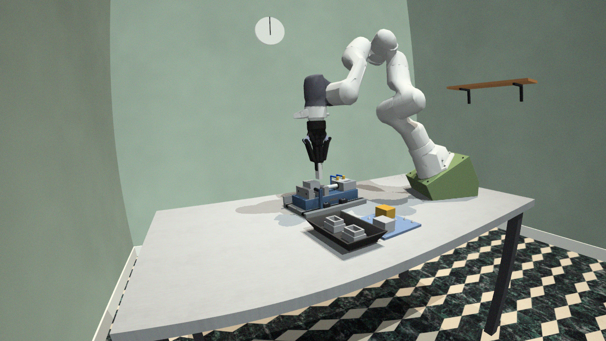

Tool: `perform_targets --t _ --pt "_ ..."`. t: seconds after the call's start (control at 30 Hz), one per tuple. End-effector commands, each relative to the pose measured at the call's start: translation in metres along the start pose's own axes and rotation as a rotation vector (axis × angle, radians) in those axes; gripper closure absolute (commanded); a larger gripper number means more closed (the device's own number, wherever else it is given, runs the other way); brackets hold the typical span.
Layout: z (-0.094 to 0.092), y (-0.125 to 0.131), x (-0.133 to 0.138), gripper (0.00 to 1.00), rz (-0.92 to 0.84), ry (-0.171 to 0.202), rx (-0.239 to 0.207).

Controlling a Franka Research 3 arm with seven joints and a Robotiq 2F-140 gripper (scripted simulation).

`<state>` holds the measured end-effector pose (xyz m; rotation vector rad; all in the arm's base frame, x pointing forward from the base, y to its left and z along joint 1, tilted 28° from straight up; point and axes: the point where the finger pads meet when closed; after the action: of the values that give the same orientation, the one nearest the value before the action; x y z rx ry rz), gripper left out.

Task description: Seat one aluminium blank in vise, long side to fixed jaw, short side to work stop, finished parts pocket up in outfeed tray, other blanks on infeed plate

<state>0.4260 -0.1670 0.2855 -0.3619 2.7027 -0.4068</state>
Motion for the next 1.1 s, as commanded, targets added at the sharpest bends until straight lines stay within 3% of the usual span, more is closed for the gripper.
perform_targets --t 0.0,1.07 --pt "0.001 0.0 0.0 1.0 0.005 0.0 0.001" --pt "0.013 0.0 0.0 1.0 0.005 0.0 0.001"
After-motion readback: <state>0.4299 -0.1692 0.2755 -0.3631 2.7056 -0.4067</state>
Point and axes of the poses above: the point where the finger pads meet when closed, its own z axis out along the fingers, its own x axis across the jaws, y = z × x, and after that the axes turned 15 degrees about -z, right-handed
